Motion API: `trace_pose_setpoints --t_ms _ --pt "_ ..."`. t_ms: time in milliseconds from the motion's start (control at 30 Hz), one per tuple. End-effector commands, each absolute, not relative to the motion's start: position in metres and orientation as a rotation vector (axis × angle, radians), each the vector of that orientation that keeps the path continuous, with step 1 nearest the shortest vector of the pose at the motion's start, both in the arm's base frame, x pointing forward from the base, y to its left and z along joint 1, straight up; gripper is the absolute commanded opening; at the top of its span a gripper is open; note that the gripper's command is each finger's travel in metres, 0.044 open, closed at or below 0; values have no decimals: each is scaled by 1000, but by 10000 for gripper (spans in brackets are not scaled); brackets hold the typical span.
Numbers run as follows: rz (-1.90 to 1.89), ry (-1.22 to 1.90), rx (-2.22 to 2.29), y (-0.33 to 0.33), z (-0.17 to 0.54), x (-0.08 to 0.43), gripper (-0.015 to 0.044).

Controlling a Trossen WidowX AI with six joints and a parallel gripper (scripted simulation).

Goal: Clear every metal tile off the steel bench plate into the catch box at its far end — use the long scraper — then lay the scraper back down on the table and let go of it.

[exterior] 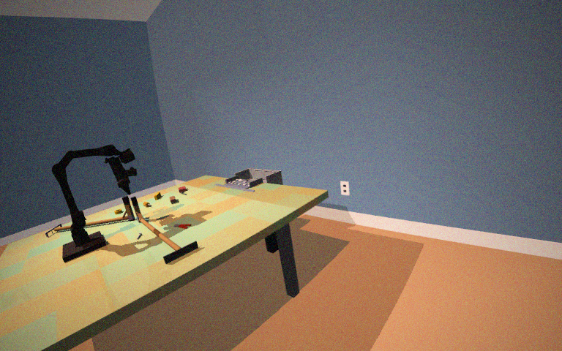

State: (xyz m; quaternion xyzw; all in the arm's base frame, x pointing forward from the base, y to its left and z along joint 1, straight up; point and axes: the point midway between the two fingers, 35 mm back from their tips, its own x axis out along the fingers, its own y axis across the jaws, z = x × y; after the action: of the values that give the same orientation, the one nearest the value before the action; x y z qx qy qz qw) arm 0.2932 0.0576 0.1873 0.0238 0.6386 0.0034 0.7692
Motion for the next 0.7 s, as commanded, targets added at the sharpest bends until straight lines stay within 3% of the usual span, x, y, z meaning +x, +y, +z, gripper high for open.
trace_pose_setpoints --t_ms 0,667 --pt "93 1371 -33 74 192 296 0" --pt "326 1320 -259 122 200 297 0"
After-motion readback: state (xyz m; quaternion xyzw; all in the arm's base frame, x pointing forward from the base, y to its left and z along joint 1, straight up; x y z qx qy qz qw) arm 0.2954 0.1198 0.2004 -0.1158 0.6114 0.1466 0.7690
